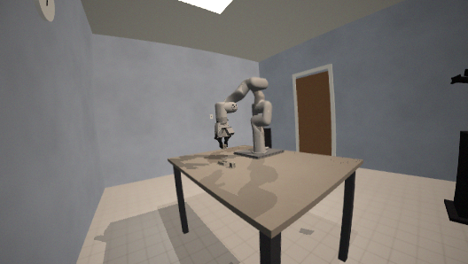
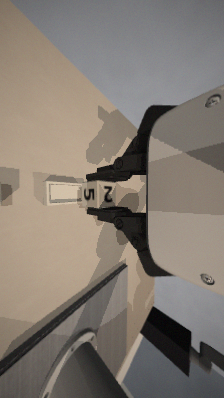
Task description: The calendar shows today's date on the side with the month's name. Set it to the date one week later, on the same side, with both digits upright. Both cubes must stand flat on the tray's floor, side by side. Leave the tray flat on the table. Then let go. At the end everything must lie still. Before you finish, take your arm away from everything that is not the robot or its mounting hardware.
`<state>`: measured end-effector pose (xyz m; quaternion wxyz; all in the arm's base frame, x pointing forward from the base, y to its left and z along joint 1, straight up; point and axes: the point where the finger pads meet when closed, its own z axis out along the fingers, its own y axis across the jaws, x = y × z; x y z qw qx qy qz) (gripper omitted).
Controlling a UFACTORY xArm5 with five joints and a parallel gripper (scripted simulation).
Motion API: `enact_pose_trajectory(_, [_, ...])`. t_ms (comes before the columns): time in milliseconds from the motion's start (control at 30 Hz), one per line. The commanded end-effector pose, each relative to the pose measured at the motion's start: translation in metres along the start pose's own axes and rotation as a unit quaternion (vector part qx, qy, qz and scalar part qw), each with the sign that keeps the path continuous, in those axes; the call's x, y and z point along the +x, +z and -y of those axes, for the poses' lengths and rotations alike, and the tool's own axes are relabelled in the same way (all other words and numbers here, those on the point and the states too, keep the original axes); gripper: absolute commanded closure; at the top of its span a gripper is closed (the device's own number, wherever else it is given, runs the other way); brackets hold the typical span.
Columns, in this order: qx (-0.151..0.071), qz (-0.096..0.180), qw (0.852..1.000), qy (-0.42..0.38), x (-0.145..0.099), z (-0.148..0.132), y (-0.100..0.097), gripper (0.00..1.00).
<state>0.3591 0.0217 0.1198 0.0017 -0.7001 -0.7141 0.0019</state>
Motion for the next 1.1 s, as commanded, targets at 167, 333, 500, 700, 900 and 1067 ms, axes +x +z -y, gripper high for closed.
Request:
enact_pose_trajectory(167, [-0.002,0.0,1.0,0.0,0.001,-0.001,0.001,0.73])
enact_pose_trajectory(333, [-0.002,0.0,1.0,0.0,0.001,-0.001,0.01,0.73])
enact_pose_trajectory(500, [-0.002,0.0,1.0,0.0,0.001,-0.001,0.022,0.73])
enact_pose_trajectory(700, [-0.002,0.0,1.0,0.0,0.001,-0.001,0.038,0.73])
enact_pose_trajectory(900, [-0.002,0.0,1.0,0.0,0.001,-0.001,0.055,0.73])
enact_pose_trajectory(1067, [-0.002,0.0,1.0,0.0,0.0,-0.001,0.062,0.73])
